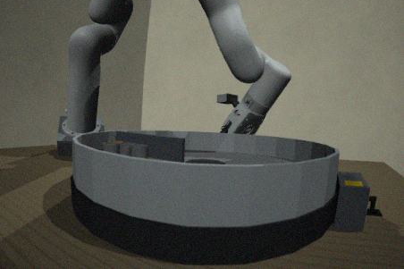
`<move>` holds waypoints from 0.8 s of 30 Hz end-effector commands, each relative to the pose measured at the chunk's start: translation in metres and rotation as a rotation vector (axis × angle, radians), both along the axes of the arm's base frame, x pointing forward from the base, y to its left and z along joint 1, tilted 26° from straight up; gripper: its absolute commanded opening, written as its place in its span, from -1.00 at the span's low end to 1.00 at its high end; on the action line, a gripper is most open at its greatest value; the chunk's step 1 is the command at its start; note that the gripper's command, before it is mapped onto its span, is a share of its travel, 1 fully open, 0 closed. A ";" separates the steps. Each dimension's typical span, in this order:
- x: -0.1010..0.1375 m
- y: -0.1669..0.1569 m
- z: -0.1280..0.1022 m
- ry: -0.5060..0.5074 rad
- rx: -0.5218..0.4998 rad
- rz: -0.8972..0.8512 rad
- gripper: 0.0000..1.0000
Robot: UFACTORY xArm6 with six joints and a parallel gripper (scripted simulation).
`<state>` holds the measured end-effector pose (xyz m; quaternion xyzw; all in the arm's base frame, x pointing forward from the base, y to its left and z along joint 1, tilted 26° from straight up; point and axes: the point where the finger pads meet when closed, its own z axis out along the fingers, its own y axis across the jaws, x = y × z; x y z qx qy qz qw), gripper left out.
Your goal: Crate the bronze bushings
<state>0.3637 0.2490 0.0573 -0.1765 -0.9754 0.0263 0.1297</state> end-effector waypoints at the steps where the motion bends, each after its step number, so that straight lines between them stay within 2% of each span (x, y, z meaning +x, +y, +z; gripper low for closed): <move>1: 0.001 0.001 0.001 -0.003 0.002 0.001 -0.77; 15: 0.000 0.001 0.002 -0.003 0.002 0.001 -0.77; 24: -0.004 0.004 0.013 -0.003 0.002 0.001 -0.77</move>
